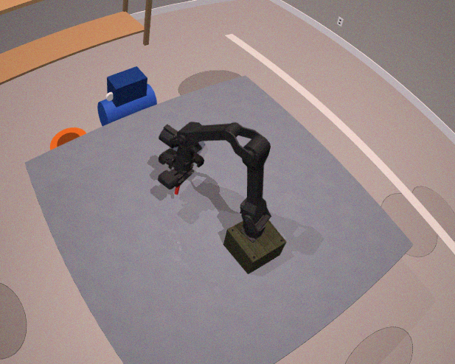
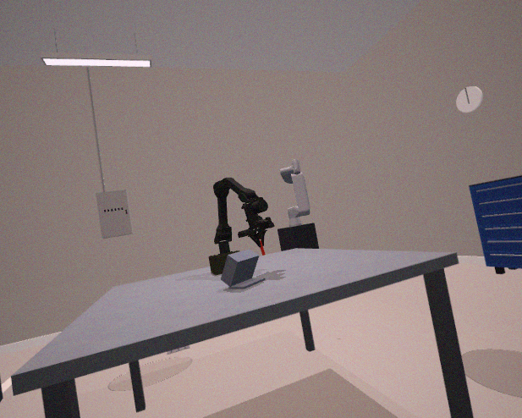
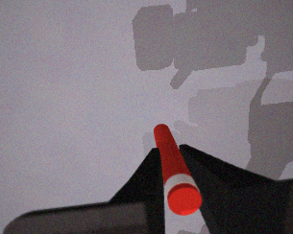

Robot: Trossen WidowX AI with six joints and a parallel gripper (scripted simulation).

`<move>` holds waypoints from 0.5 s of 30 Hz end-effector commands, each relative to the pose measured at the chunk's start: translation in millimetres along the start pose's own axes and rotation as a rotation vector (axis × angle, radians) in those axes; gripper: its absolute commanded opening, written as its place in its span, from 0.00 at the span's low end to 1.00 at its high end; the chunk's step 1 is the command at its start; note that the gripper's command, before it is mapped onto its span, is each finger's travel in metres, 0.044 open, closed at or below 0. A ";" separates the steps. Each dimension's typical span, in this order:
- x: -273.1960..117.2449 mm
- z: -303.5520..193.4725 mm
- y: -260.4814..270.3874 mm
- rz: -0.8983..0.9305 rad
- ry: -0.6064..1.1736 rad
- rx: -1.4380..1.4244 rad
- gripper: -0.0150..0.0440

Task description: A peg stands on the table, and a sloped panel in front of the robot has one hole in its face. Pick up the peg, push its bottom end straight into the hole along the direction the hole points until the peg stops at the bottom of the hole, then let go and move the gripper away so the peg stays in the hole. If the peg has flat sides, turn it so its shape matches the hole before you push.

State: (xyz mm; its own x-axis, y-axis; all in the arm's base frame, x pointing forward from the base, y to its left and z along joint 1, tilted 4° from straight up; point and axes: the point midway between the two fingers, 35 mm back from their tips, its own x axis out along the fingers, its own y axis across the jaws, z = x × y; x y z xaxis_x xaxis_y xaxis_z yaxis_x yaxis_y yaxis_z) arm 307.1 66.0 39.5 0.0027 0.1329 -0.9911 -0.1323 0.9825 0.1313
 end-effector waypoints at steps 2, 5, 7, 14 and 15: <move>0.9 2.4 -5.4 0.023 -0.013 0.045 0.25; 0.9 3.7 -8.6 0.034 -0.020 0.066 0.25; 0.9 4.6 -10.7 0.041 -0.026 0.080 0.25; 0.8 7.6 -18.2 0.067 -0.044 0.129 0.25; 0.8 8.0 -19.3 0.070 -0.046 0.136 0.25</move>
State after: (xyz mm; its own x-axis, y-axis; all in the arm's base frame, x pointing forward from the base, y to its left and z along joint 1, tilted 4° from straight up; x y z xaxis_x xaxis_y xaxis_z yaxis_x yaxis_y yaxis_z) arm 315.8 51.4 37.4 0.0361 0.1891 -0.9813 -0.0283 0.9817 0.1882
